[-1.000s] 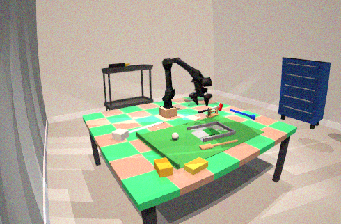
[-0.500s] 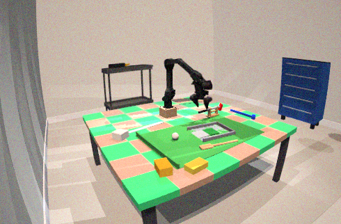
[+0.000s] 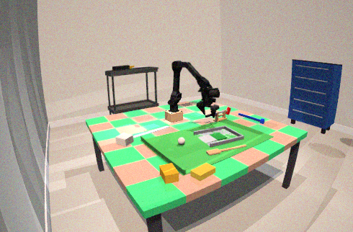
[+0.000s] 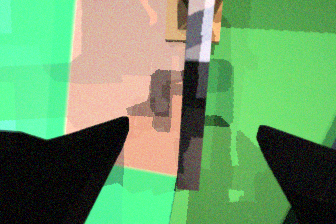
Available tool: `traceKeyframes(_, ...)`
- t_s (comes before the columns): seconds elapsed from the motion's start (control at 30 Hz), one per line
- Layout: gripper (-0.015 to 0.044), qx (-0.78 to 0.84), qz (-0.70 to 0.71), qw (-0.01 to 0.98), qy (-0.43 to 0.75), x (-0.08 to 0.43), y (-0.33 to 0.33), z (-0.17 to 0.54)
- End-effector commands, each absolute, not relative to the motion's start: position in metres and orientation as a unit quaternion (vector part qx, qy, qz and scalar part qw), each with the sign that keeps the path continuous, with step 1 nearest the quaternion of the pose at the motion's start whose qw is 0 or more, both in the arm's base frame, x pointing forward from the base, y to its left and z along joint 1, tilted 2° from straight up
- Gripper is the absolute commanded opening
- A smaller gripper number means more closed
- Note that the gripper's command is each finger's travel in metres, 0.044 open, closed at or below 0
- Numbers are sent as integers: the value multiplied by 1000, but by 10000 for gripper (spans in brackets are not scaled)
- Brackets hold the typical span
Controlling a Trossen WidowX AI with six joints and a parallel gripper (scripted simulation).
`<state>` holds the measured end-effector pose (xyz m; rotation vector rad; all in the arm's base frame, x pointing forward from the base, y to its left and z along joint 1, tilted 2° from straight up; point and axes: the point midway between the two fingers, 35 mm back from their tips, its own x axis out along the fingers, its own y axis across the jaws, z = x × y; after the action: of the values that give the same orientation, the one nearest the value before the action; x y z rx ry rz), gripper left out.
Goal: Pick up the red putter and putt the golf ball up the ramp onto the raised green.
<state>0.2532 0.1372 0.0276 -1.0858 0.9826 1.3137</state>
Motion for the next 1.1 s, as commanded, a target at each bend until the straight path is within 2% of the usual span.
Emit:
traceKeyframes(0.0,440,-458,558,554,415,252,137,23)
traceKeyframes(0.7,440,-458,558,554,415,253,137,0)
traceKeyframes(1.07,151,-459,555,556,416,255,137,3)
